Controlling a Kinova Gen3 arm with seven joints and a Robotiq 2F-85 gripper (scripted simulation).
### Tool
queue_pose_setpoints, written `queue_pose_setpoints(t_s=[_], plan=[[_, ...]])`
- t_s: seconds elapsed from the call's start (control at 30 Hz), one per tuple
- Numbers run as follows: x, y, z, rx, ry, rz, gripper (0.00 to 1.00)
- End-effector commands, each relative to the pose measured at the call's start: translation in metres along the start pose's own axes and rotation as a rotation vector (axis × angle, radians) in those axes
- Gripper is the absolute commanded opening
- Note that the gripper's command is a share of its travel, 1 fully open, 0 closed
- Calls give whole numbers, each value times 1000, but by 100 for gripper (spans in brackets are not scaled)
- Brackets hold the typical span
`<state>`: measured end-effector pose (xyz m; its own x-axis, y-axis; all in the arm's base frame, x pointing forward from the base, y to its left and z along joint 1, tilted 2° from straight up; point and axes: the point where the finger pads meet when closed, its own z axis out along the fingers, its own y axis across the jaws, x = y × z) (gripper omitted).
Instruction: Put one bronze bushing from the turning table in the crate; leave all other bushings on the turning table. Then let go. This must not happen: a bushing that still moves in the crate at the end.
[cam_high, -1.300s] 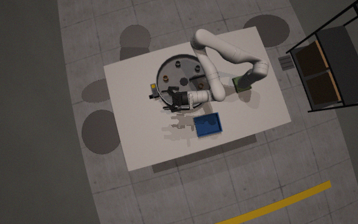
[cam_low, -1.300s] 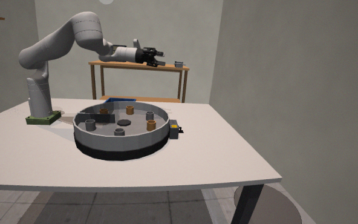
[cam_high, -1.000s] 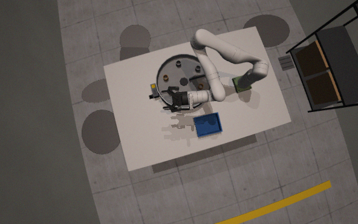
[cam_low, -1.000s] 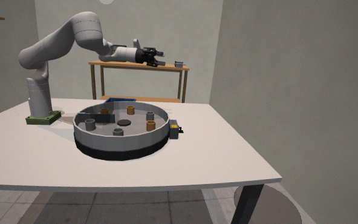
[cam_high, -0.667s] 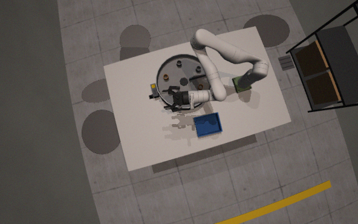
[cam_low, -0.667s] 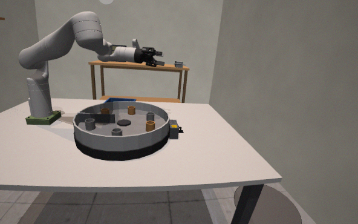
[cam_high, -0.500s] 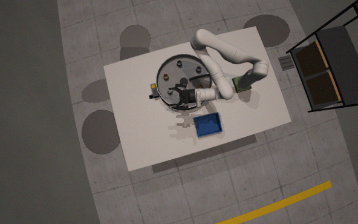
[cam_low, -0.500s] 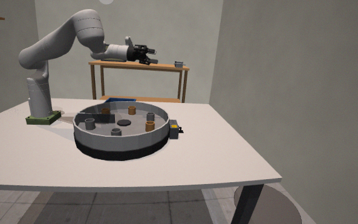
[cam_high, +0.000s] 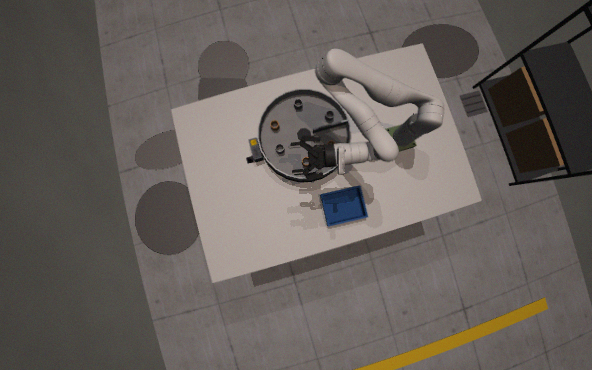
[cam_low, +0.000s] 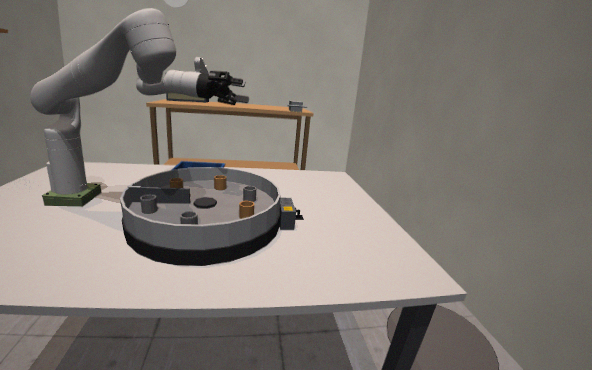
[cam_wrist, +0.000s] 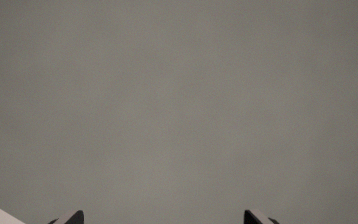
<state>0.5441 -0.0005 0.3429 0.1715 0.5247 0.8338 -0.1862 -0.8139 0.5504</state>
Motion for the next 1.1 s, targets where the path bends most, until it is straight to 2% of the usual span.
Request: queue_pose_setpoints(t_s=[0.0, 0.37, 0.53, 0.93, 0.97, 1.07], plan=[[12, 4, -30, -12, 18, 5, 100], [12, 4, -30, -12, 18, 5, 100], [13, 13, -84, -5, 8, 7, 100], [13, 13, -84, -5, 8, 7, 100], [10, 13, -89, -9, -45, 7, 100], [15, 19, -123, -9, -45, 7, 100]])
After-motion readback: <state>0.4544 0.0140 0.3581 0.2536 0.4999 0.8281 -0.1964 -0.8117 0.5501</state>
